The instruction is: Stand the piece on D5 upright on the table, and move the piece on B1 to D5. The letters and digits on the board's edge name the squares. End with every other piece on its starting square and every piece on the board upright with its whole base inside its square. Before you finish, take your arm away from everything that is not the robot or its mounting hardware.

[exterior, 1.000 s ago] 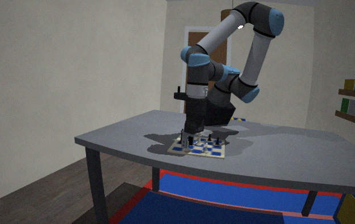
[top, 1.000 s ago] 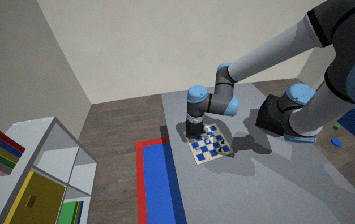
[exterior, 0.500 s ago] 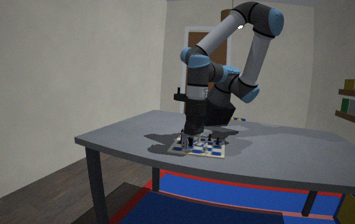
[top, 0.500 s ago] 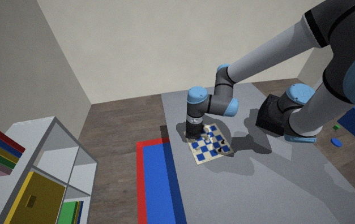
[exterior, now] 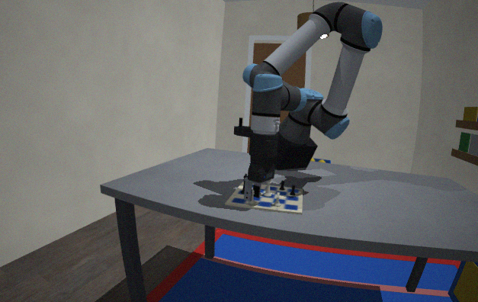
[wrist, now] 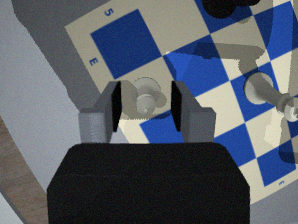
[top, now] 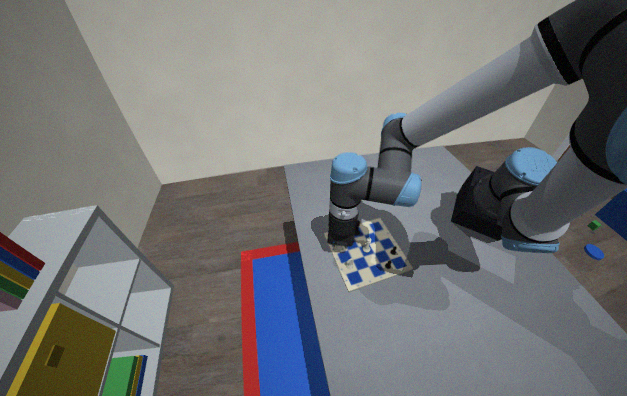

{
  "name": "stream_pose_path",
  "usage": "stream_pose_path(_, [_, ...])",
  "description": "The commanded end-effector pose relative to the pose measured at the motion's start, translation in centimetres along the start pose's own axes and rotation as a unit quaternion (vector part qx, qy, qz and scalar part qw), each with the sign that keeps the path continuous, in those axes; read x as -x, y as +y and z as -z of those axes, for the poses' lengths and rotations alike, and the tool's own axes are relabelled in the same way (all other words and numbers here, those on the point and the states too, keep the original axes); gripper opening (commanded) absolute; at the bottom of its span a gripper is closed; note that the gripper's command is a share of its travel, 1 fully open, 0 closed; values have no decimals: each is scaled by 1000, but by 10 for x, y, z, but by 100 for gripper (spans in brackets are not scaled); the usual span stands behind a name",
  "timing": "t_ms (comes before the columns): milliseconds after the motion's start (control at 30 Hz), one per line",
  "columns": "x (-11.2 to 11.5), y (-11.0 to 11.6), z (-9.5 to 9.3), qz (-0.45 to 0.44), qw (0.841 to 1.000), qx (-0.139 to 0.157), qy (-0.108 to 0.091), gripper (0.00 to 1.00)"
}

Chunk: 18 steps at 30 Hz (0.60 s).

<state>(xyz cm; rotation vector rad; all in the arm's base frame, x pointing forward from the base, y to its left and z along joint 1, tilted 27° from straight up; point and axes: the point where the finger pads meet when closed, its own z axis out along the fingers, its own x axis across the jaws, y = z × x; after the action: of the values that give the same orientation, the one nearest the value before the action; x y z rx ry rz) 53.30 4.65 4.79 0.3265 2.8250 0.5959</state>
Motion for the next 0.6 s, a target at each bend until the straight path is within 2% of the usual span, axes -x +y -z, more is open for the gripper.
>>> stream_pose_path(0, [0,0,0,0,1000,0,-1,73])
stream_pose_path(300, [0,0,0,0,1000,0,-1,73])
stream_pose_path(333, [0,0,0,0,1000,0,-1,0])
stream_pose_path(567, [0,0,0,0,1000,0,-1,0])
